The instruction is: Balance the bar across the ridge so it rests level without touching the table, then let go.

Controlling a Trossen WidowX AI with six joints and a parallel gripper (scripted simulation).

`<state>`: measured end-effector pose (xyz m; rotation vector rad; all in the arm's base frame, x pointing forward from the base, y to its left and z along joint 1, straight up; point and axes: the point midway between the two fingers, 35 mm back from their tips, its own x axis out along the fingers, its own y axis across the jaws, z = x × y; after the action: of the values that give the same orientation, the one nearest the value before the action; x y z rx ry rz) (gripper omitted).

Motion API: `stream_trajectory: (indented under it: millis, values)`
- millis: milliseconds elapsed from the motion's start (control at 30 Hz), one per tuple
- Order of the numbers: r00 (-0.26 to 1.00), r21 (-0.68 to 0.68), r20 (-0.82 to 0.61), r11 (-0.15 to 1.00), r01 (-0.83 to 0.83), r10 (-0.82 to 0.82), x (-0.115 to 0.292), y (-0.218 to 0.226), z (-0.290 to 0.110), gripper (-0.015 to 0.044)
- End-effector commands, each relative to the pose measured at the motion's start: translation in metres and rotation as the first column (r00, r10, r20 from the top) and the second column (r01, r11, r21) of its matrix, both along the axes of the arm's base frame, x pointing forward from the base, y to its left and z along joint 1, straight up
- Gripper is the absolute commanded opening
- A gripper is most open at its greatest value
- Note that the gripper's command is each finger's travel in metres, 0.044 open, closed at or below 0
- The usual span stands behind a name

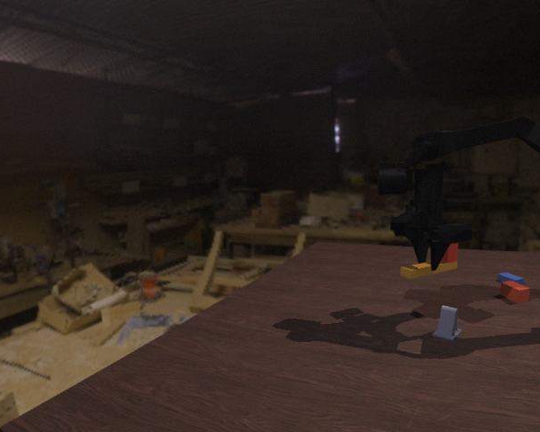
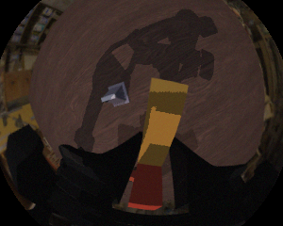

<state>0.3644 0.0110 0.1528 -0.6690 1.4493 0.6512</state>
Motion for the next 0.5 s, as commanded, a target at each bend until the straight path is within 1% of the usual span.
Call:
stream_trajectory:
  millis: [0,467]
  values:
    - [0.998,0.003,0.009,0.998,-0.057,0.057,-0.003,0.015,0.003,0.0]
    - [0.968,0.002,0.009,0.968,-0.251,0.251,-0.02,0.067,0.004,0.0]
